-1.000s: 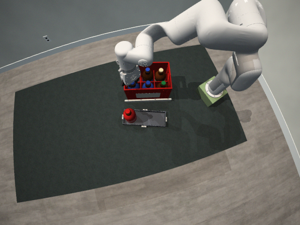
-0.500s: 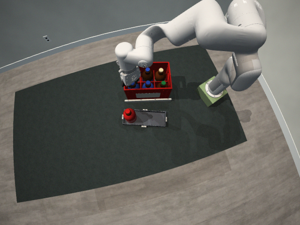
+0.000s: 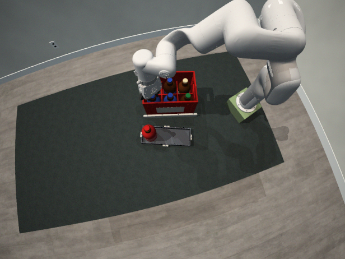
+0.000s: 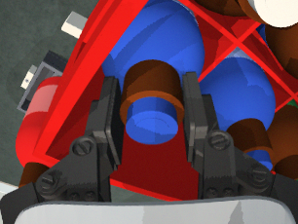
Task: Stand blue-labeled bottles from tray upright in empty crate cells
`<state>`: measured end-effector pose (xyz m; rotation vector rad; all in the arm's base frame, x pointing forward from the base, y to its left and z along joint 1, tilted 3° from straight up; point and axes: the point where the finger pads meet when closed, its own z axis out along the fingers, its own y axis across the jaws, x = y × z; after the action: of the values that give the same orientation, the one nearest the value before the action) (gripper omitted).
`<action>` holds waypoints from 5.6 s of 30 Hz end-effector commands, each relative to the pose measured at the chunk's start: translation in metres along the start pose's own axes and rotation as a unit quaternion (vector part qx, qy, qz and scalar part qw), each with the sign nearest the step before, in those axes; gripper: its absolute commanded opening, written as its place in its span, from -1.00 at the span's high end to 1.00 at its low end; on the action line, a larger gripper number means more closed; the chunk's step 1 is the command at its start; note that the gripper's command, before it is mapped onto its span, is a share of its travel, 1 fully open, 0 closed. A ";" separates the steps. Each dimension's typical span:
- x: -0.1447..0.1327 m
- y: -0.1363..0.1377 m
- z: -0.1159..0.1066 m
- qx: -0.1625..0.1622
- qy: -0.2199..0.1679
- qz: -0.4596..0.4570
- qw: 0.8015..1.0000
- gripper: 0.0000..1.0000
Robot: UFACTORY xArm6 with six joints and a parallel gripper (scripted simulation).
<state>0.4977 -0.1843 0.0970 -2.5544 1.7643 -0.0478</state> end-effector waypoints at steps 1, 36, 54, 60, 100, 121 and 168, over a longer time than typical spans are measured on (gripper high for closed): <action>0.001 -0.001 -0.002 0.002 0.002 0.000 1.000 1.00; 0.001 -0.001 -0.002 0.002 0.002 0.000 1.000 -0.30; 0.001 -0.001 -0.002 0.002 0.002 0.000 1.000 -0.30; 0.001 -0.001 -0.002 0.002 0.002 0.000 1.000 -0.30; 0.001 -0.001 -0.054 0.002 0.002 0.000 1.000 -0.30; 0.001 -0.001 -0.083 0.002 0.002 0.000 1.000 -0.30; 0.001 -0.001 -0.084 0.002 0.002 0.000 1.000 1.00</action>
<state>0.4940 -0.1854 0.1789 -2.5542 1.7642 -0.0486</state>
